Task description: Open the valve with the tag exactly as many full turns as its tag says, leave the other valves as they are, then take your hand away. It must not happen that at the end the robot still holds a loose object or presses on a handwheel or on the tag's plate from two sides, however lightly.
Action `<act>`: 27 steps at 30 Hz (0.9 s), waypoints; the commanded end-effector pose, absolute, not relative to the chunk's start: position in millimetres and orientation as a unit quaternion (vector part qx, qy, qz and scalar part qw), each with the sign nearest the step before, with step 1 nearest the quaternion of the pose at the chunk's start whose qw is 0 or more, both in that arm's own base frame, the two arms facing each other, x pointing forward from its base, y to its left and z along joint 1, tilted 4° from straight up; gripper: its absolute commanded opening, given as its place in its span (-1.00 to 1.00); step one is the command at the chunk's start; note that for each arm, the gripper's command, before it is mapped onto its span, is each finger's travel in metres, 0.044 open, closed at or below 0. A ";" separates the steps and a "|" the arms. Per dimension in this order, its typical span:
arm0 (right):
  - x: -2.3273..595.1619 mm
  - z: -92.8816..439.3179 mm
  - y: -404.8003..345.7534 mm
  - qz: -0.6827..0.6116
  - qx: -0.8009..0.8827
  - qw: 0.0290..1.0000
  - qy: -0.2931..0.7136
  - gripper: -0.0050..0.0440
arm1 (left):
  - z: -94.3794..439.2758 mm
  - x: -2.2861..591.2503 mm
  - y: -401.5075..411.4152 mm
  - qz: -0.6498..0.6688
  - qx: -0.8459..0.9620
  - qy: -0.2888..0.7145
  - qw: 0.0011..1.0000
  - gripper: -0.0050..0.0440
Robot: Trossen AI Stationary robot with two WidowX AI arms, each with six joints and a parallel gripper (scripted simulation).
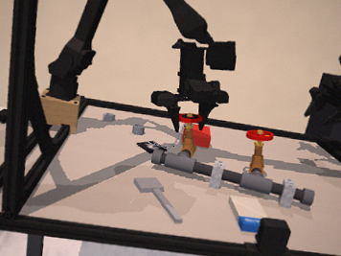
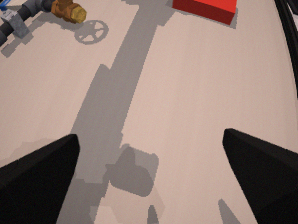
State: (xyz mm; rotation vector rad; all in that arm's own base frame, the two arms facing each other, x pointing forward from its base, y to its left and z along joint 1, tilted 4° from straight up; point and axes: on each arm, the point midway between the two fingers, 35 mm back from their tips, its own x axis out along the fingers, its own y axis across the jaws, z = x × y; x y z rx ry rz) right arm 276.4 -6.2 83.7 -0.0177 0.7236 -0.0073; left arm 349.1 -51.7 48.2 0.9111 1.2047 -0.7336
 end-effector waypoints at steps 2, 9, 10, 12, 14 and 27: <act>276.4 83.7 -6.2 -0.004 -0.009 0.935 0.354 0.84 | 48.2 349.1 -51.7 -0.287 0.356 0.555 0.694 -0.80; 276.4 83.7 -6.2 -0.004 -0.009 0.935 0.354 0.84 | 48.2 349.1 -51.7 -0.146 0.180 0.608 0.760 -0.80; 276.4 83.7 -6.2 -0.004 -0.009 0.935 0.354 0.84 | 48.2 349.1 -51.7 -0.127 0.156 0.612 0.765 -0.80; 276.4 83.7 -6.2 -0.004 -0.009 0.935 0.354 0.84 | 48.2 349.1 -51.7 -0.089 0.109 0.619 0.773 -0.80; 276.4 83.7 -6.2 -0.004 -0.009 0.935 0.354 0.84 | 48.2 349.1 -51.7 -0.050 0.061 0.623 0.778 -0.80; 276.4 83.7 -6.2 -0.004 -0.009 0.935 0.354 0.84 | 48.2 349.1 -51.6 0.179 -0.226 0.598 0.748 -0.80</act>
